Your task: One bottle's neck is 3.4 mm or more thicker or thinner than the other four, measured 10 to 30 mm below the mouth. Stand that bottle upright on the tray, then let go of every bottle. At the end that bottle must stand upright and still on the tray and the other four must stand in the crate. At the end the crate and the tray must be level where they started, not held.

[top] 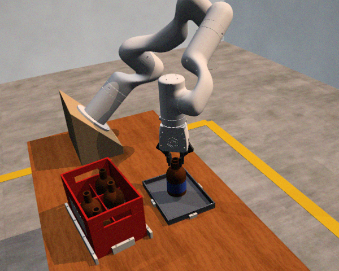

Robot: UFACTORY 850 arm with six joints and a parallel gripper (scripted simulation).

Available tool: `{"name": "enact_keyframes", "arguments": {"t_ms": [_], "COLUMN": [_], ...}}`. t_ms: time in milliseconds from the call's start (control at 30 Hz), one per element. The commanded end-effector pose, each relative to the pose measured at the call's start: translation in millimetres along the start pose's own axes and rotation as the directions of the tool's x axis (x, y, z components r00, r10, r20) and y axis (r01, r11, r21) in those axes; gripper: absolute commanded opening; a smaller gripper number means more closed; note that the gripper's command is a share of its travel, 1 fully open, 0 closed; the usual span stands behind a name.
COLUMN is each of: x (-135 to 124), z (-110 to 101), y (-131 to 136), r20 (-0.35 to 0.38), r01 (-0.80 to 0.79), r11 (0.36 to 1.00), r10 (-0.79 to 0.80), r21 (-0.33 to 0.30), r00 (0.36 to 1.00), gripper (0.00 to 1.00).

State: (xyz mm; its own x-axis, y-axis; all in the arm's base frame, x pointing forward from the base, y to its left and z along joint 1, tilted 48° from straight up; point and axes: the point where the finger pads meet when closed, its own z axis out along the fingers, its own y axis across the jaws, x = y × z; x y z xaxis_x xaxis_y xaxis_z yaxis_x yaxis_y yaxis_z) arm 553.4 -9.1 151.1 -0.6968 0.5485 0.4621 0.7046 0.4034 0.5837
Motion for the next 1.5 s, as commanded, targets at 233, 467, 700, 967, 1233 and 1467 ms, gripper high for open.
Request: {"name": "enact_keyframes", "arguments": {"t_ms": [233,467,700,967,1233,1467], "x": [-0.5,-0.5,-0.6,-0.6,-0.6,-0.6], "z": [3.1,6.5,8.9,12.3,14.1,15.2], "y": [0.5,0.5,0.5,0.6,0.6,0.6], "r20": [0.001,0.001,0.001,0.001,0.001,0.001], "r01": [0.001,0.001,0.001,0.001,0.001,0.001], "r11": [1.0,1.0,1.0,1.0,1.0,1.0], "r10": [-0.001,-0.001,-0.001,-0.001,-0.001,-0.001], "r21": [-0.001,-0.001,-0.001,-0.001,-0.001,-0.001], "r00": [1.0,1.0,1.0,1.0,1.0,1.0], "gripper": [0.0,0.0,0.0,0.0,0.0,0.0]}}
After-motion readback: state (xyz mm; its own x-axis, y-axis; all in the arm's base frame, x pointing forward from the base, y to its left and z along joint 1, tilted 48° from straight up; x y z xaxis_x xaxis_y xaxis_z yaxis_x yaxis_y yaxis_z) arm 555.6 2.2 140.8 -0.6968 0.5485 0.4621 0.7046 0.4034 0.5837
